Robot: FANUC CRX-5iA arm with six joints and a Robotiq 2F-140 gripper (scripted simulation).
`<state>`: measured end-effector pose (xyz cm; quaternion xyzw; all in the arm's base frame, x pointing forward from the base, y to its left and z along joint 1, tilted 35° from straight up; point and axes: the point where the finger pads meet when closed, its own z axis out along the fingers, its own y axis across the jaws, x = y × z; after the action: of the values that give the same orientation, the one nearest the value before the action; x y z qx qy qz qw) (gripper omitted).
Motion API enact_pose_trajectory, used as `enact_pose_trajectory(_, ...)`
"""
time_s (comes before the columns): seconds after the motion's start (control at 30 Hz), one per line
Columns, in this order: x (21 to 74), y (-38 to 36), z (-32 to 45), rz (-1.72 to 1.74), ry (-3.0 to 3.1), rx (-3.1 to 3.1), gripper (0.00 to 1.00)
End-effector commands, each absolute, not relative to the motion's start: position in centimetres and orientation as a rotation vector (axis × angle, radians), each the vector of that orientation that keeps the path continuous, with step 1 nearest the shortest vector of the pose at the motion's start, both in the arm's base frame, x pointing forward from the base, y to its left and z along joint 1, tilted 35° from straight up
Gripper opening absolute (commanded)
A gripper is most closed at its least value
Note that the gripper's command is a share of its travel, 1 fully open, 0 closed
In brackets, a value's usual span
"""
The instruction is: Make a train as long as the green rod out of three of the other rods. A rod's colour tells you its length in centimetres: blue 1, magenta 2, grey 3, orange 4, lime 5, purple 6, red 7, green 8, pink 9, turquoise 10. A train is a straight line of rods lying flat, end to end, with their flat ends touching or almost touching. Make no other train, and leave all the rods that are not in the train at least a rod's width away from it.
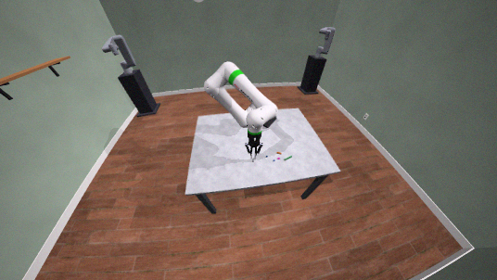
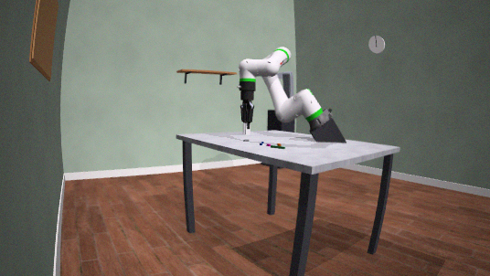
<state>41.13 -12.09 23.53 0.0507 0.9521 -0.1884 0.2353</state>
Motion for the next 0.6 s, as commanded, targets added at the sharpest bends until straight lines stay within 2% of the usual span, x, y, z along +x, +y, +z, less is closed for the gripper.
enact_pose_trajectory(0.0,41.5,-12.3,23.0,-0.516,2.612,0.139,0.15)
enact_pose_trajectory(0.57,42.0,-12.8,21.9,-0.517,2.612,0.139,0.15)
